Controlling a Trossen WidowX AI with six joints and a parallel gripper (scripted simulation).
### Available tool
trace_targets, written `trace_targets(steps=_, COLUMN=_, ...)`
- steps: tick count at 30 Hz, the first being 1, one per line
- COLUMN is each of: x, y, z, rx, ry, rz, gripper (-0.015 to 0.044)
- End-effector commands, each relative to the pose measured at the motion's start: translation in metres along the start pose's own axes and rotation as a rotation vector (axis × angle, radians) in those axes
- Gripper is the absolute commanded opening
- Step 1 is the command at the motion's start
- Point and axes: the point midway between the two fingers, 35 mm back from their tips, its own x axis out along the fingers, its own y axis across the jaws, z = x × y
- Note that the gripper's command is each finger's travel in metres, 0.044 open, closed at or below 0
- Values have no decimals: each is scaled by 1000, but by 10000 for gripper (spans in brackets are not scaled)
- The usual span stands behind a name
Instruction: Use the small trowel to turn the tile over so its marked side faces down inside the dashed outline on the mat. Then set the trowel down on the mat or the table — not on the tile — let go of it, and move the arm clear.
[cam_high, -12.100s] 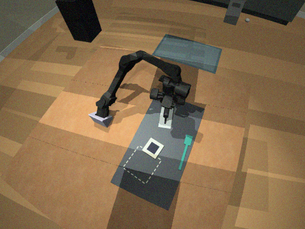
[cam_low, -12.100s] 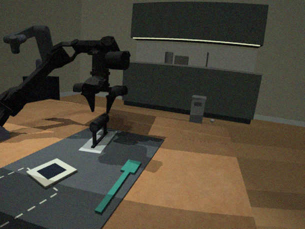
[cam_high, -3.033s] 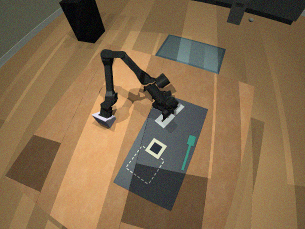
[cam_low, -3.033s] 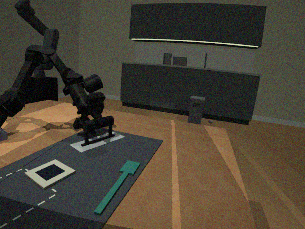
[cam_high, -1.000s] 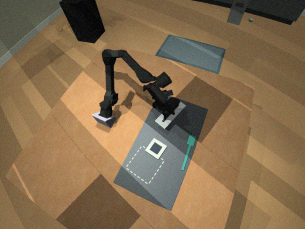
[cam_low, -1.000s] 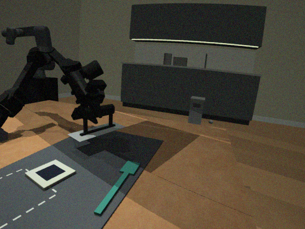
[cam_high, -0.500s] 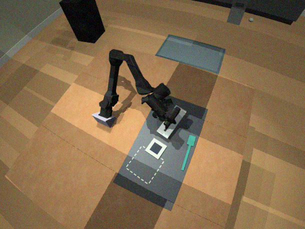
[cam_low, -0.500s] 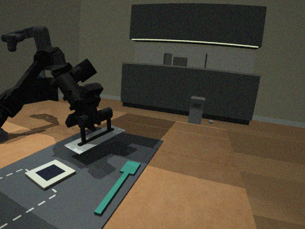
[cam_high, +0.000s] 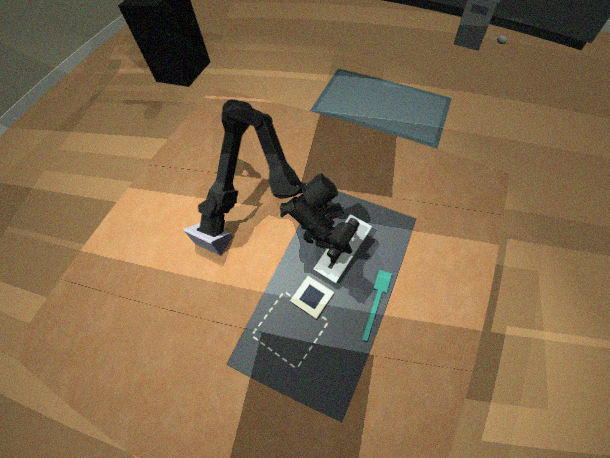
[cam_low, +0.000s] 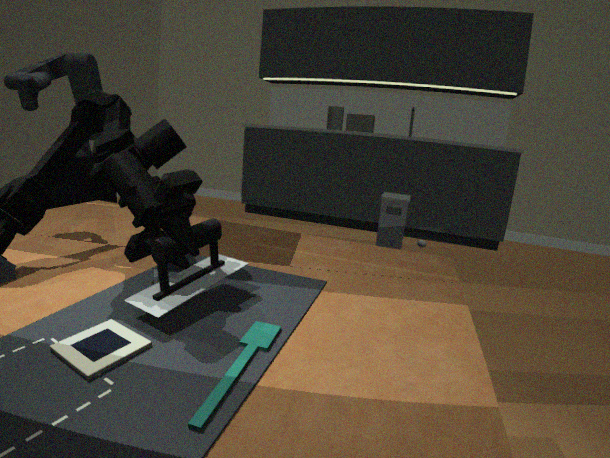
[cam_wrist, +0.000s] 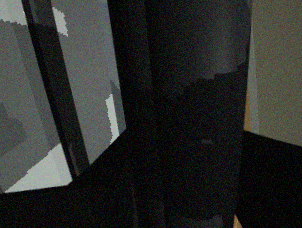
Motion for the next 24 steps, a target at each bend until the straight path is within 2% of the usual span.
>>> trace_targets(steps=1, x=3, y=2, z=-2, rx=1, ry=1, rz=-10, gripper=0)
trace_targets(steps=24, x=18, y=26, z=-9, rx=2, ry=0, rz=-10, gripper=0)
